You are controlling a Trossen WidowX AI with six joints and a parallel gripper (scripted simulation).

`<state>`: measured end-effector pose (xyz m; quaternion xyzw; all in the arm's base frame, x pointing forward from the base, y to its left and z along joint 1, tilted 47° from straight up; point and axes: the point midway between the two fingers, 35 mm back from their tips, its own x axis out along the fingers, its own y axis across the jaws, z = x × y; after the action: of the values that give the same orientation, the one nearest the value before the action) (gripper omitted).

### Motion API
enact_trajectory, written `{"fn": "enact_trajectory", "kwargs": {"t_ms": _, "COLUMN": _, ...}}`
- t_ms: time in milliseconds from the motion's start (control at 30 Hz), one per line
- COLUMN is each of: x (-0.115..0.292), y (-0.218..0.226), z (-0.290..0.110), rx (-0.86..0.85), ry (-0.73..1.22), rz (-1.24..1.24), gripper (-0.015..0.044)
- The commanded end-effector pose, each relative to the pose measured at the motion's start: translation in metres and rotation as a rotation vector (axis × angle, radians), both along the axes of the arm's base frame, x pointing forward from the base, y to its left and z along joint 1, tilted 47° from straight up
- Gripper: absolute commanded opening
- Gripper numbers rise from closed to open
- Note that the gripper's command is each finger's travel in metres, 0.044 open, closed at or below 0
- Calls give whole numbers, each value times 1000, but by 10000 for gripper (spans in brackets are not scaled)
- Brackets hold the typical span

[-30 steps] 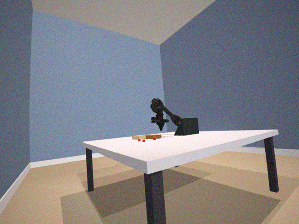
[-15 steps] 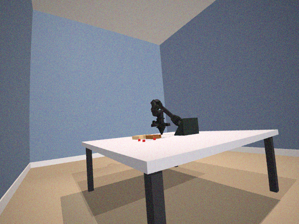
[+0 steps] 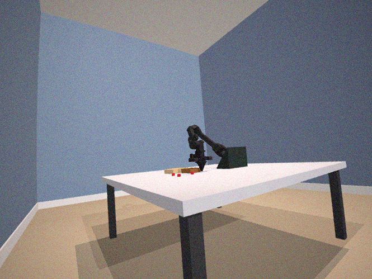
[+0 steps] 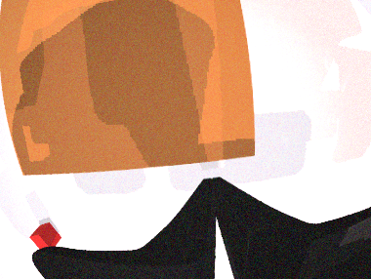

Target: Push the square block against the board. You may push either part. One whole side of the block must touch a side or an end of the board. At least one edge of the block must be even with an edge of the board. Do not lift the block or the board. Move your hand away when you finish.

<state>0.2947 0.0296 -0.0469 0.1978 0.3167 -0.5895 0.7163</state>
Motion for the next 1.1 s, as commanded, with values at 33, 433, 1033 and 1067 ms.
{"fn": "enact_trajectory", "kwargs": {"t_ms": 33, "x": 3, "y": -4, "z": 5, "rx": 0, "ry": -4, "rz": 2, "gripper": 0}}
{"fn": "enact_trajectory", "kwargs": {"t_ms": 433, "x": 7, "y": -13, "z": 14, "rx": 1, "ry": -4, "rz": 2, "gripper": 0}}
{"fn": "enact_trajectory", "kwargs": {"t_ms": 1033, "x": 13, "y": -25, "z": 28, "rx": 2, "ry": -4, "rz": 2, "gripper": 0}}
{"fn": "enact_trajectory", "kwargs": {"t_ms": 1067, "x": 13, "y": -26, "z": 29, "rx": 2, "ry": -4, "rz": 2, "gripper": 0}}
